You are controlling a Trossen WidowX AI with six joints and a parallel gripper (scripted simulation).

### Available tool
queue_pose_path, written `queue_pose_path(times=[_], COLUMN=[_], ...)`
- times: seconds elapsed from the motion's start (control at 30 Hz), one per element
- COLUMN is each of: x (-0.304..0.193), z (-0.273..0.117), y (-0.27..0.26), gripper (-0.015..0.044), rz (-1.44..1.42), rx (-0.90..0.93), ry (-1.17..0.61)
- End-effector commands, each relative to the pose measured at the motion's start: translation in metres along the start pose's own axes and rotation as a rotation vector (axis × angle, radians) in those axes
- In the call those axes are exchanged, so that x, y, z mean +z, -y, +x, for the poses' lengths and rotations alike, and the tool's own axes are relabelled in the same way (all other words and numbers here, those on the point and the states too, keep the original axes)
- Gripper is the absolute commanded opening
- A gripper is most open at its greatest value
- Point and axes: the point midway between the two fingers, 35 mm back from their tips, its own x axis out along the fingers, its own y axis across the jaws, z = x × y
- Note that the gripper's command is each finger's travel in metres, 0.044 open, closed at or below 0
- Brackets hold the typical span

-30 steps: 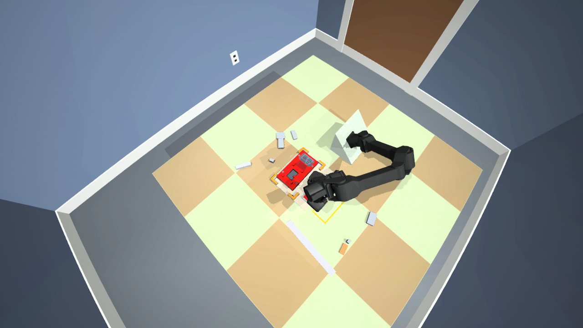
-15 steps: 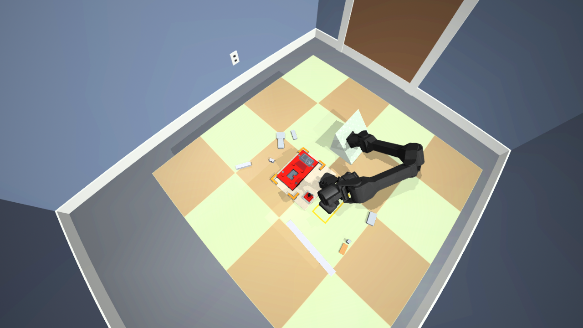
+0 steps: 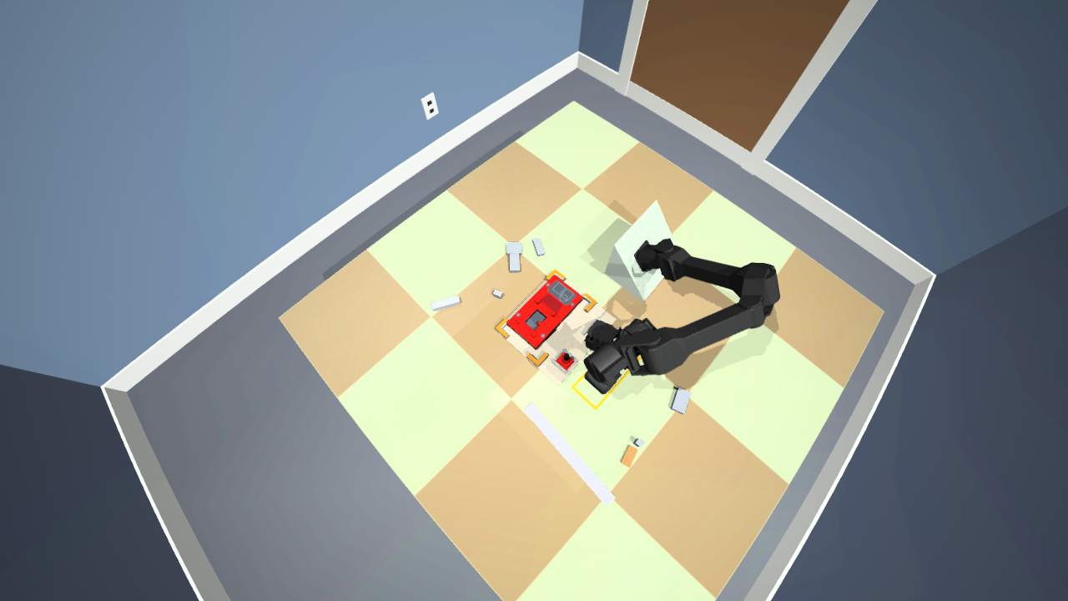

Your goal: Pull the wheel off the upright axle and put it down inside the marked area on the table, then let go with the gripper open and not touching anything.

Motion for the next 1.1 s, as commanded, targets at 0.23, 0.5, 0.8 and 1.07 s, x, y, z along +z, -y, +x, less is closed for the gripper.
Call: queue_pose_path(times=[0.23,0.5,0.8,1.07], x=[-0.001,-0.002,-0.002,-0.001], z=[0.056,0.079,0.076,0.051], y=[-0.001,0.001,0.002,0.000], gripper=[0.0000,0.0000,0.0184,0.0300], rz=[0.003,0.003,-0.002,0.001], rx=[0.001,0.001,-0.006,-0.003], ry=[-0.004,-0.009,-0.004,-0.003])
